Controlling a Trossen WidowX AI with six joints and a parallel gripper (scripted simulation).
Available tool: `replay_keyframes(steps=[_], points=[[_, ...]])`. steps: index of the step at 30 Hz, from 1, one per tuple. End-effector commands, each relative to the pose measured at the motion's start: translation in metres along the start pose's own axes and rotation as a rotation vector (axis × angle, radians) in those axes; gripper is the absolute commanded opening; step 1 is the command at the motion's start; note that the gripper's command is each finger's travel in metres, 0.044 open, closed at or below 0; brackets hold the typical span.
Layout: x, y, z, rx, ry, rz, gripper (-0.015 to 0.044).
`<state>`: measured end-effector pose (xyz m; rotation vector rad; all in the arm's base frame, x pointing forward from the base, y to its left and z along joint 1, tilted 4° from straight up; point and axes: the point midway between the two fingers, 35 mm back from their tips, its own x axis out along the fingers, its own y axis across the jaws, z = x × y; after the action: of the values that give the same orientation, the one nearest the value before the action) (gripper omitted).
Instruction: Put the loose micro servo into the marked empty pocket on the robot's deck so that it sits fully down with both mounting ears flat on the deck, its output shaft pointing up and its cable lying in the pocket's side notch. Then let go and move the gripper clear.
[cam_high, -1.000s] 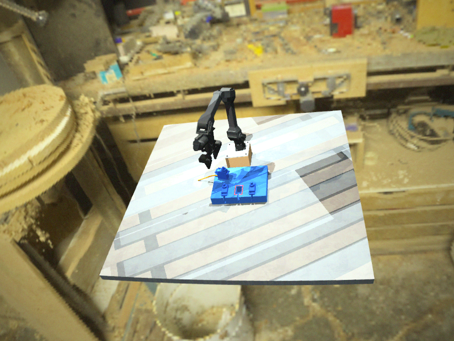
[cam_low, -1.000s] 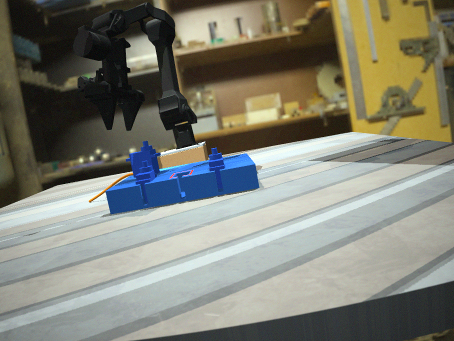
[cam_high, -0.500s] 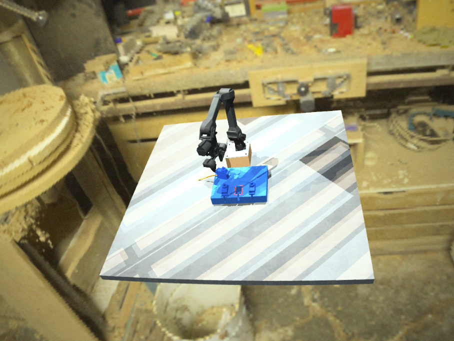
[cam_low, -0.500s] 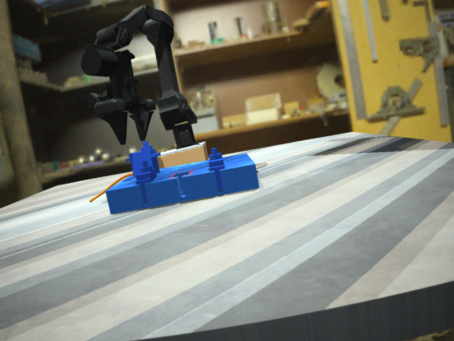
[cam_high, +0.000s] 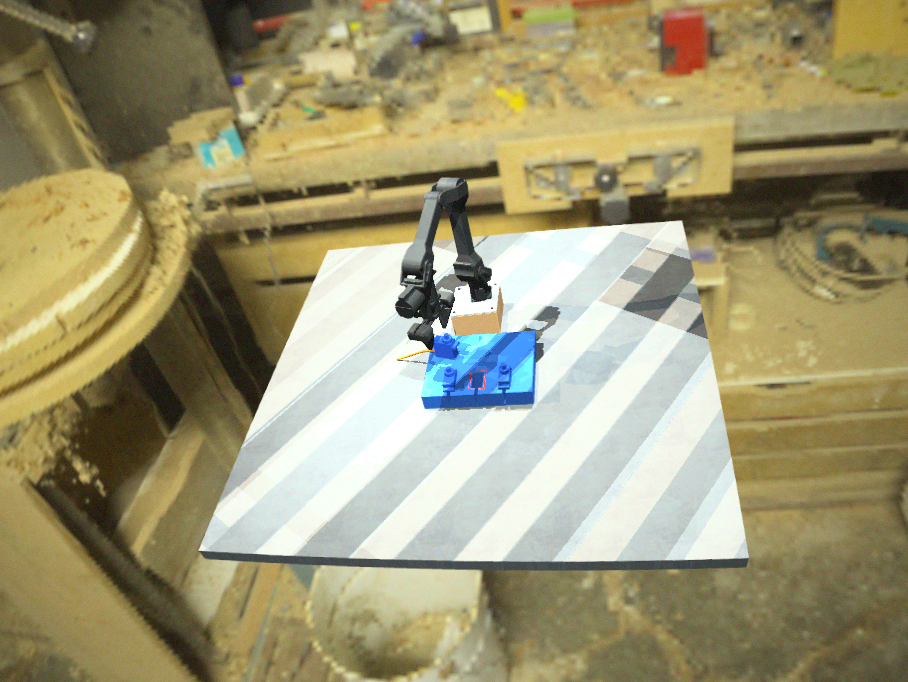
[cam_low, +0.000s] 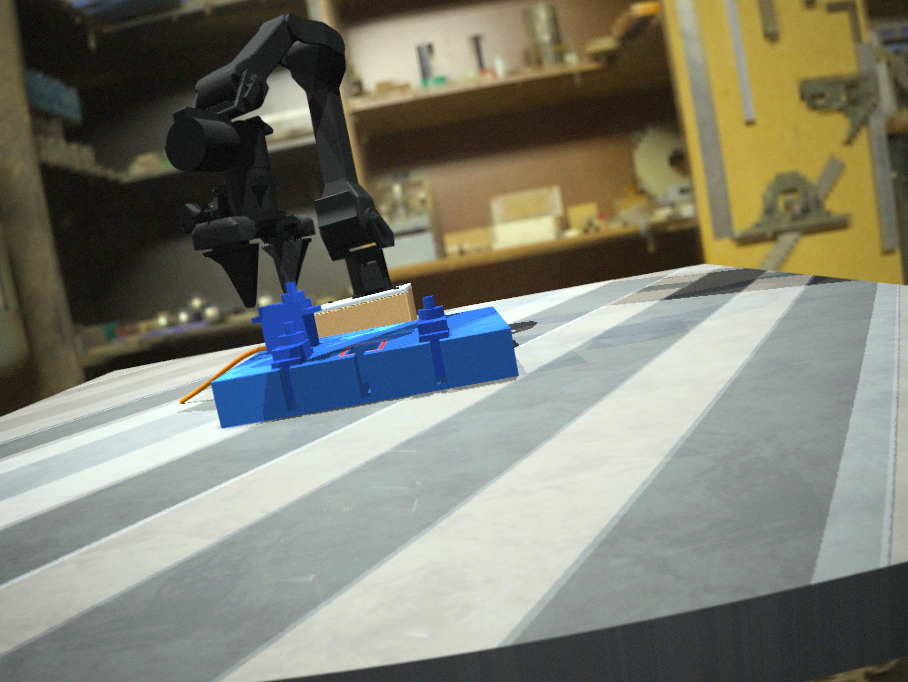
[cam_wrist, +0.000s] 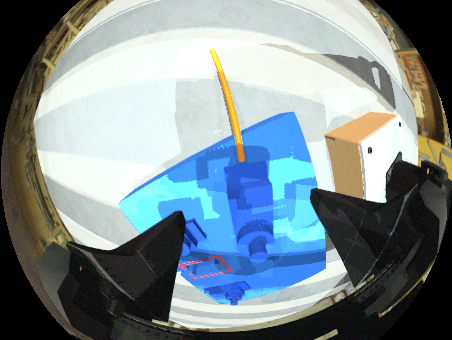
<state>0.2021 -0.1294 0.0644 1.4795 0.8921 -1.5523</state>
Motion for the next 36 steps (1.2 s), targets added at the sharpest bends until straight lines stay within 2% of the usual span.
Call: replay_keyframes(steps=[1, 5, 18, 23, 26, 36], points=[[0.009, -0.002, -0.001, -0.002, 0.006, -0.010, 0.0440], [0.013, -0.002, -0.001, -0.002, 0.006, -0.010, 0.0440], [0.013, -0.002, -0.001, -0.002, 0.006, -0.010, 0.0099], [0.013, -0.002, -0.001, -0.002, 0.006, -0.010, 0.0065], [0.008, -0.001, -0.001, -0.002, 0.006, -0.010, 0.0000], [-0.017, -0.008, -0.002, -0.002, 0.006, -0.011, 0.0000]])
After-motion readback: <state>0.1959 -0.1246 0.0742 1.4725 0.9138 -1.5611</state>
